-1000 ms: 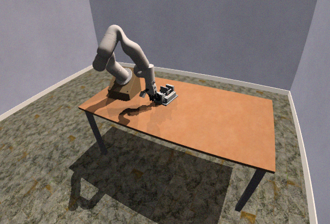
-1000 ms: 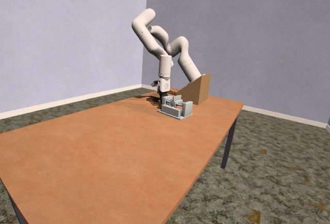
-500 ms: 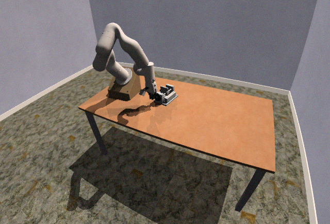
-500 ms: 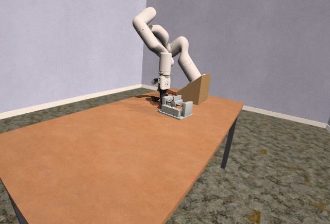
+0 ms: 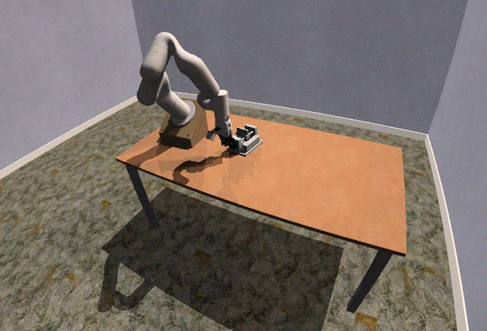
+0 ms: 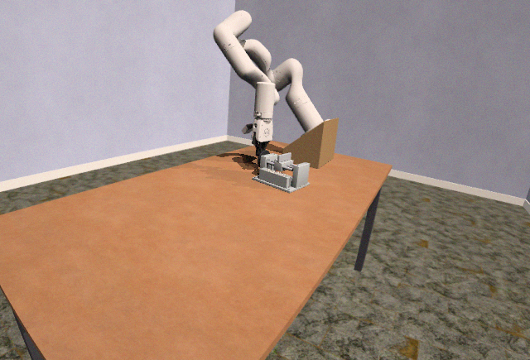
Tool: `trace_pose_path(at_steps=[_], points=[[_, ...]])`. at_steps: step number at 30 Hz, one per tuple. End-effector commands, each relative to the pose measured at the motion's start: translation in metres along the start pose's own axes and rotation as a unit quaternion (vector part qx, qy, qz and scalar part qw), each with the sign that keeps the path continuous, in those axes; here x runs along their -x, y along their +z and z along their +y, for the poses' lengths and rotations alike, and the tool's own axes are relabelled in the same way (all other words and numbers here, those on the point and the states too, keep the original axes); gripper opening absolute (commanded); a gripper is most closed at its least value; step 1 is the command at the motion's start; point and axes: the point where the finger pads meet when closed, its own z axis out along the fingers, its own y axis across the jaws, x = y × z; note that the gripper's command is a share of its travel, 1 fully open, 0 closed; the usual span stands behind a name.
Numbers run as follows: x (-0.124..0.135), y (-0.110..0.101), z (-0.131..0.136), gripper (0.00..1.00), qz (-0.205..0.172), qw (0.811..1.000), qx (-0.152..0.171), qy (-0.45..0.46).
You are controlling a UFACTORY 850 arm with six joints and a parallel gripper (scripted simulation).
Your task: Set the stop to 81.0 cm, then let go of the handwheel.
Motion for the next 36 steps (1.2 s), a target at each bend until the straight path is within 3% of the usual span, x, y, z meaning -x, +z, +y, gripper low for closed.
trace_pose_path(at_steps=[1, 36], points=[[0.000, -0.004, -0.005, 0.06, 0.000, 1.000, -0.001, 0.000], [0.000, -0.008, -0.022, 0.06, 0.000, 1.000, -0.001, 0.000]])
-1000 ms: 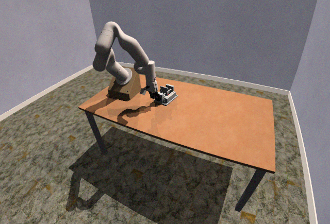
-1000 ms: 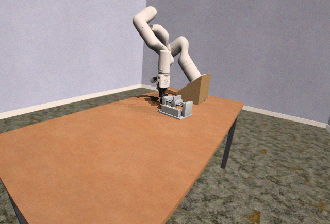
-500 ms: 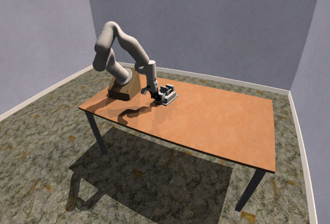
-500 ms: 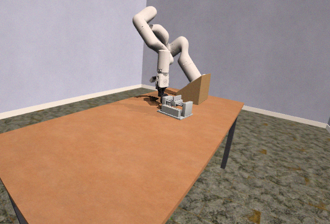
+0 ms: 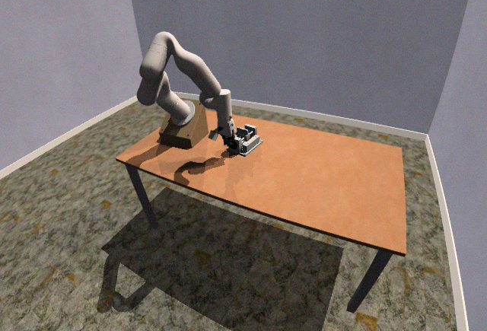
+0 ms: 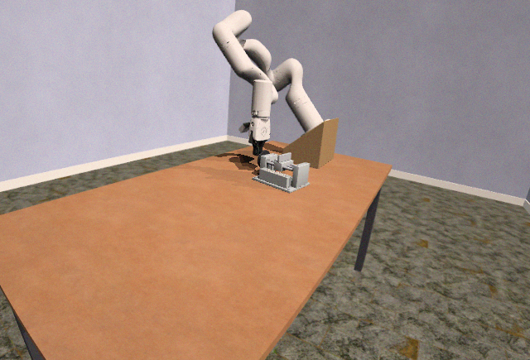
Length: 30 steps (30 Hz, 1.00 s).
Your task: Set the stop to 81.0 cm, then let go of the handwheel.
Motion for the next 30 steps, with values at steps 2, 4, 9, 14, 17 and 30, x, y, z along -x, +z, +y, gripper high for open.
trace_pose_path(at_steps=[2, 4, 9, 14, 17, 30], points=[[0.0002, -0.0002, -0.0025, 0.06, 0.000, 1.000, 0.000, 0.000], [0.0002, -0.0002, -0.0033, 0.06, 0.000, 1.000, 0.000, 0.000], [0.0002, 0.0002, -0.0049, 0.06, 0.000, 1.000, 0.000, 0.000], [0.0002, 0.0004, -0.0061, 0.06, 0.000, 1.000, 0.000, 0.000], [0.0002, 0.0005, -0.0065, 0.06, 0.000, 1.000, 0.000, 0.000], [0.0002, 0.0008, -0.0078, 0.06, 0.000, 1.000, 0.000, 0.000]])
